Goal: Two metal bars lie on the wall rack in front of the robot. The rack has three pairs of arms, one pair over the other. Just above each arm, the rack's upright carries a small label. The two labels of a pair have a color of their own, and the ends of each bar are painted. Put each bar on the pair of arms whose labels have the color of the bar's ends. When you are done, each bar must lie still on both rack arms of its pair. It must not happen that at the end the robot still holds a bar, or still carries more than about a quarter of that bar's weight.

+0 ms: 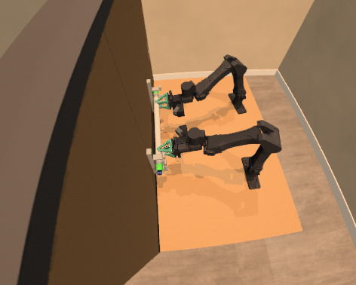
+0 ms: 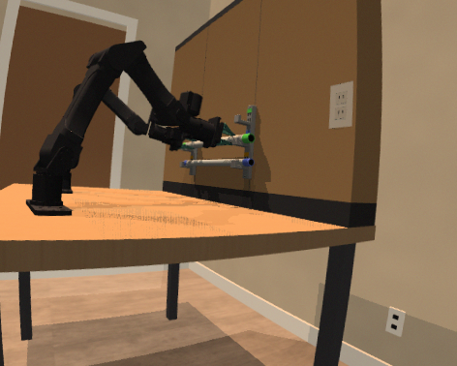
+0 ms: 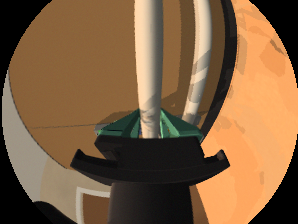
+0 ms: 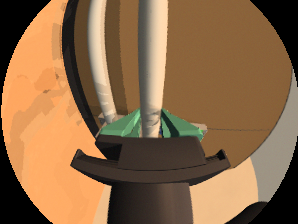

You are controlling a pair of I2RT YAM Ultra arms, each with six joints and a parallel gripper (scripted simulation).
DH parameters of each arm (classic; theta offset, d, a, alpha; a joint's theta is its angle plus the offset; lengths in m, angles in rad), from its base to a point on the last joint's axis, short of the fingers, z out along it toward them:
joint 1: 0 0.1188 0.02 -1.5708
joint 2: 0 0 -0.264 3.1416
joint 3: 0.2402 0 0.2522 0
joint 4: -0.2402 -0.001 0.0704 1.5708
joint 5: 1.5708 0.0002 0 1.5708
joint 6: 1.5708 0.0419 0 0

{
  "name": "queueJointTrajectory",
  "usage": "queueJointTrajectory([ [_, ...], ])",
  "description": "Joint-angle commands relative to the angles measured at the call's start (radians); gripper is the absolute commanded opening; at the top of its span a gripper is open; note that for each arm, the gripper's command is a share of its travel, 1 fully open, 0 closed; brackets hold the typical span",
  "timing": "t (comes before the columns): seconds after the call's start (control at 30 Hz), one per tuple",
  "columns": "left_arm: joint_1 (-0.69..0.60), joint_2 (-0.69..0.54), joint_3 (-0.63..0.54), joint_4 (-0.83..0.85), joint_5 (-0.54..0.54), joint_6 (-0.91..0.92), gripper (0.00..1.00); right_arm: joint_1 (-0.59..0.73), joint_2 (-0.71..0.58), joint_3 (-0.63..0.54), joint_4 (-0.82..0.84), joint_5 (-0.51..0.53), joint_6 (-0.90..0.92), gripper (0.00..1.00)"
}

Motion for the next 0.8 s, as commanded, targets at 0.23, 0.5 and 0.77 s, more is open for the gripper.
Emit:
queueJointTrajectory([
  [0.23,0.007,-0.068,0.075,0.027,-0.007,0.028,0.0,0.0,-0.066,0.07,0.023,0.011,-0.041,0.0],
  [0.5,0.006,-0.075,0.085,0.011,-0.008,0.028,0.0,0.0,-0.072,0.079,0.009,0.012,-0.041,0.0],
  [0.77,0.006,-0.084,0.097,-0.011,-0.009,0.028,0.0,0.001,-0.079,0.09,-0.011,0.013,-0.04,0.0],
])
